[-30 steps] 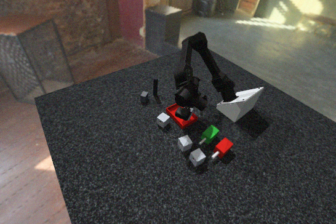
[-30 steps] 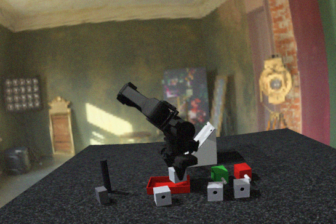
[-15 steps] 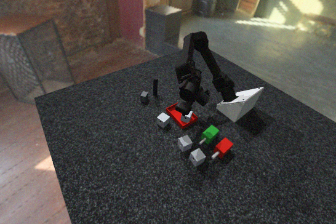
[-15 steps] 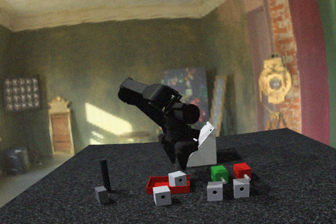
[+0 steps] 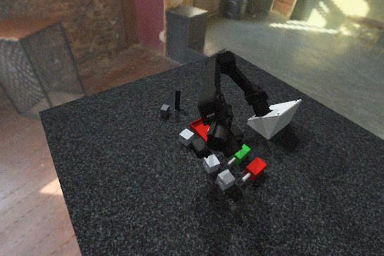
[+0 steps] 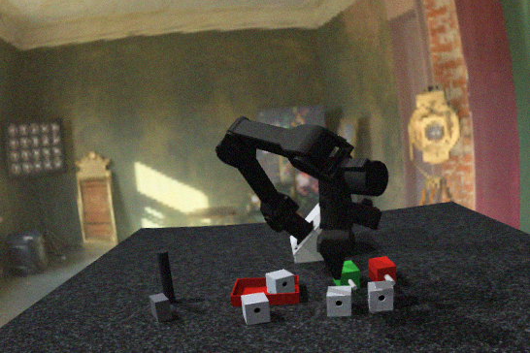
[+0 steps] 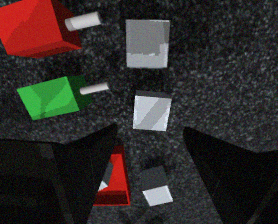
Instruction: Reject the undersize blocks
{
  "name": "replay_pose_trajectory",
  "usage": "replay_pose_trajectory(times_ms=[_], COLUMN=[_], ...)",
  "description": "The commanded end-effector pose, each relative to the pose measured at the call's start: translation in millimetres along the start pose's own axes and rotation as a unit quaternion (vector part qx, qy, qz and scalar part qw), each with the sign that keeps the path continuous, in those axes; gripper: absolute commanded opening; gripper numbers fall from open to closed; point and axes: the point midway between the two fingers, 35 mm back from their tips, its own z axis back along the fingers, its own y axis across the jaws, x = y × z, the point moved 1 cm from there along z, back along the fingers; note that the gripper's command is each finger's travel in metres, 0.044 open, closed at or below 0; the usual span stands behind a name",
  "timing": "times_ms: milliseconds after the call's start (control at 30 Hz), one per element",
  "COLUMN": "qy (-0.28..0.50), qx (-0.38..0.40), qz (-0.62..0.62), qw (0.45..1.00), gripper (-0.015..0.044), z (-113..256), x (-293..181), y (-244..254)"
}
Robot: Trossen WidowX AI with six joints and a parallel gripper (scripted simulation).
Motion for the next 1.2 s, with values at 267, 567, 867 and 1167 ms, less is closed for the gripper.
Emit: replay_pose_trajectory(times_ms=[267, 567, 867, 1167], qy=[-0.005, -0.005, -0.005, -0.004], qx=[-0.002, -0.002, -0.002, -0.002], qz=[-0.017, -0.017, -0.017, -0.017], qw=[1.0, 1.0, 1.0, 1.0], gripper=[0.0325, 0.0325, 0.0325, 0.0325], z=[-11.1, -26.0, -40.9, -55.8], x=[3.3, 4.0, 4.1, 3.8], y=[-5.6, -6.3, -6.4, -5.8])
